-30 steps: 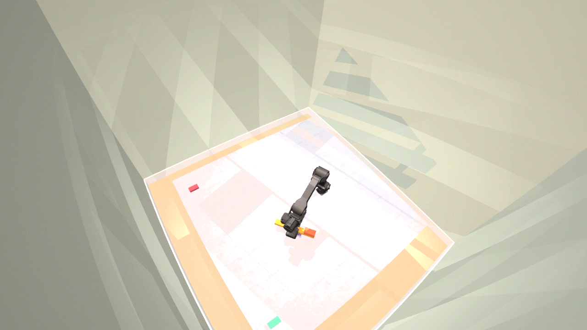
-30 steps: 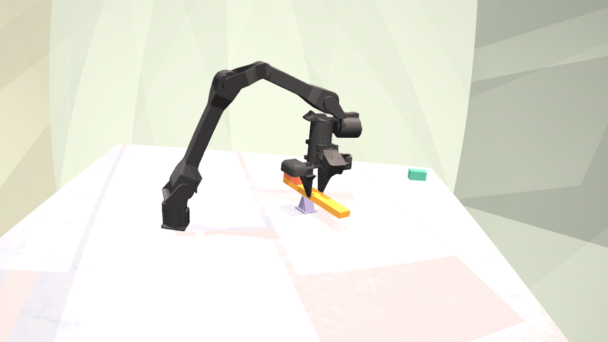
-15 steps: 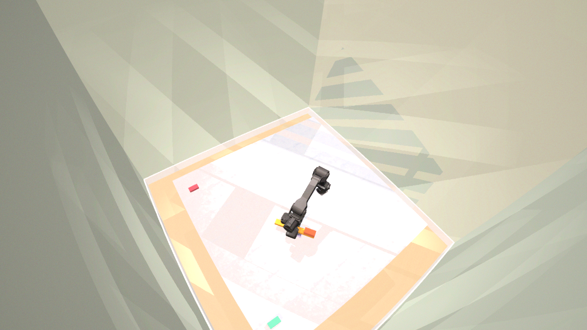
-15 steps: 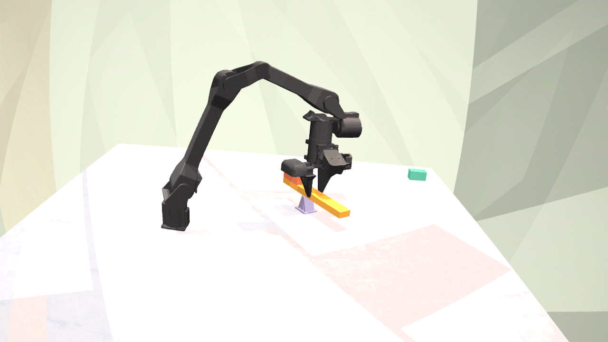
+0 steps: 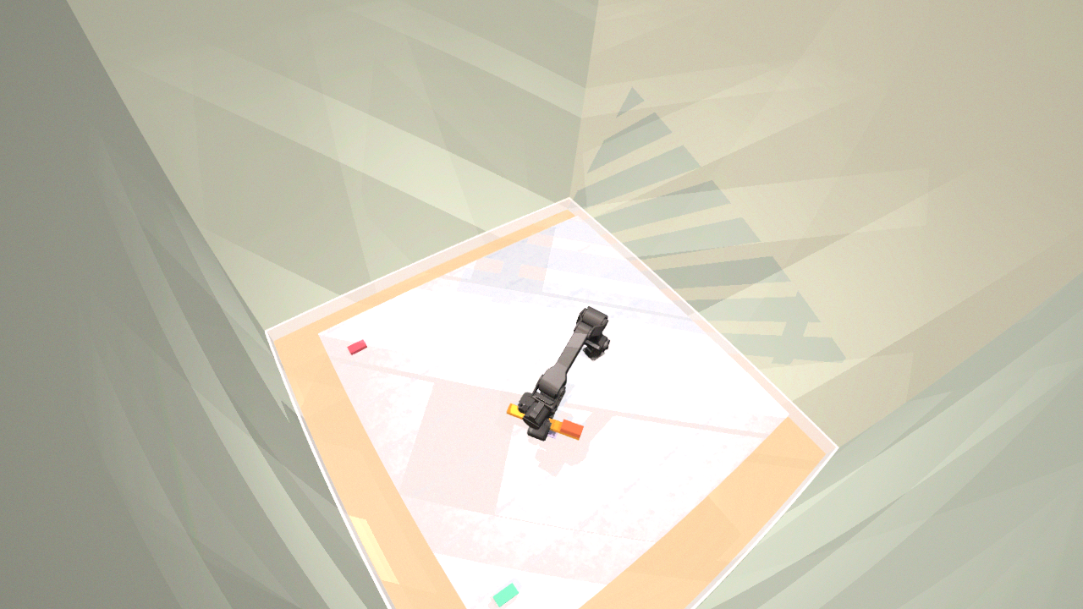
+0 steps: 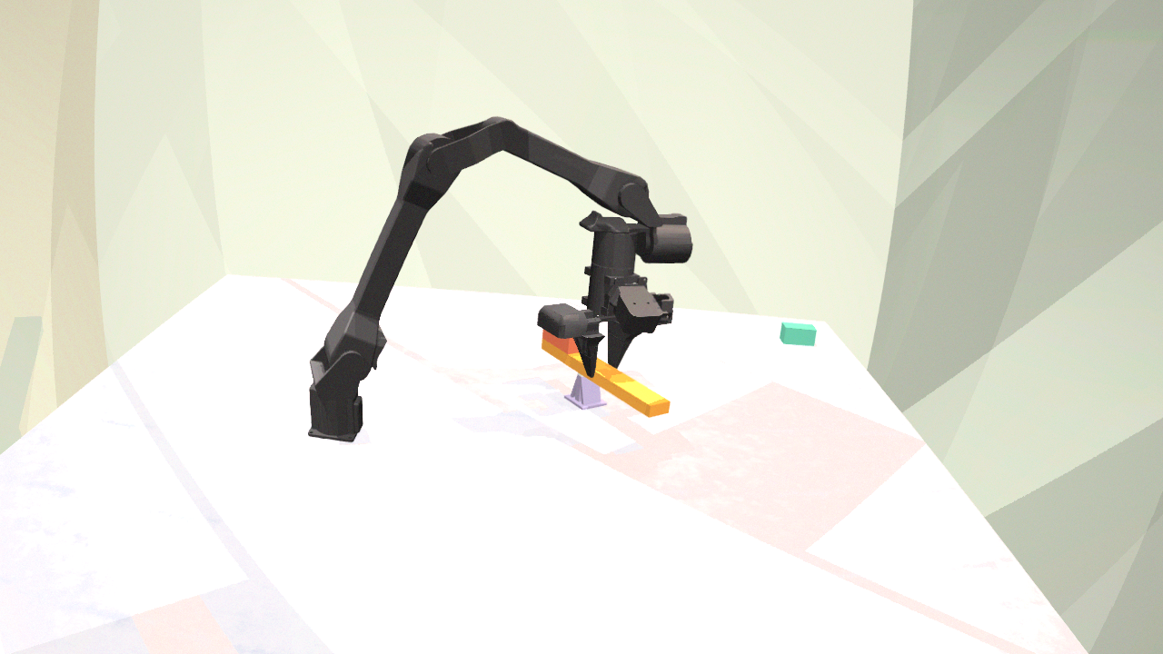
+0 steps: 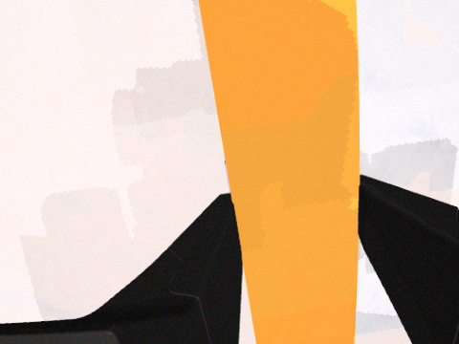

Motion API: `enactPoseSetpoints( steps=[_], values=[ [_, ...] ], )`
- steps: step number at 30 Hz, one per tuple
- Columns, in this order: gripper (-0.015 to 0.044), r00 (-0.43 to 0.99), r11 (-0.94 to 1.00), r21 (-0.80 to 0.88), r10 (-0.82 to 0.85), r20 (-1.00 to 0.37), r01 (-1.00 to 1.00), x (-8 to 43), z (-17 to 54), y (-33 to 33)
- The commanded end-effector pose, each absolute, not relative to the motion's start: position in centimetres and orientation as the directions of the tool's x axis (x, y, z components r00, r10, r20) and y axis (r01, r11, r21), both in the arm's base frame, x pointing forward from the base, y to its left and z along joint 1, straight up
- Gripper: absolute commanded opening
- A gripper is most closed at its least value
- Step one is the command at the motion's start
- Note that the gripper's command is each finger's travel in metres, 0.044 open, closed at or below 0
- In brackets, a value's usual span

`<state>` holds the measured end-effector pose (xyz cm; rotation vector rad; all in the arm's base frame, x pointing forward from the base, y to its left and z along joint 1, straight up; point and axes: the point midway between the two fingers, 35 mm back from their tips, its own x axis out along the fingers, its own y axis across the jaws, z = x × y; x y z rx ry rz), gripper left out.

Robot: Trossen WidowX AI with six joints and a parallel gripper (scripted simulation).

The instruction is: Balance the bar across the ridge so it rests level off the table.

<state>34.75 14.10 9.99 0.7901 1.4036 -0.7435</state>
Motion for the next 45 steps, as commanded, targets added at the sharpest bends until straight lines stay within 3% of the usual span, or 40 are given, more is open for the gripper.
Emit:
enactPoseSetpoints(
  steps=[1, 37, 43, 45],
  values=[
    [0.0, 0.035, 0.553, 0.037, 0.014, -0.999, 0.833, 34.73, 10.0, 14.12],
    [0.0, 0.036, 0.55, 0.037, 0.013, -0.999, 0.834, 34.74, 9.99, 14.1],
    [0.0157, 0.036, 0.55, 0.037, 0.013, -0.999, 0.834, 34.74, 9.99, 14.1],
    [0.0167, 0.036, 0.55, 0.037, 0.013, -0.999, 0.834, 34.74, 9.99, 14.1]
  ],
)
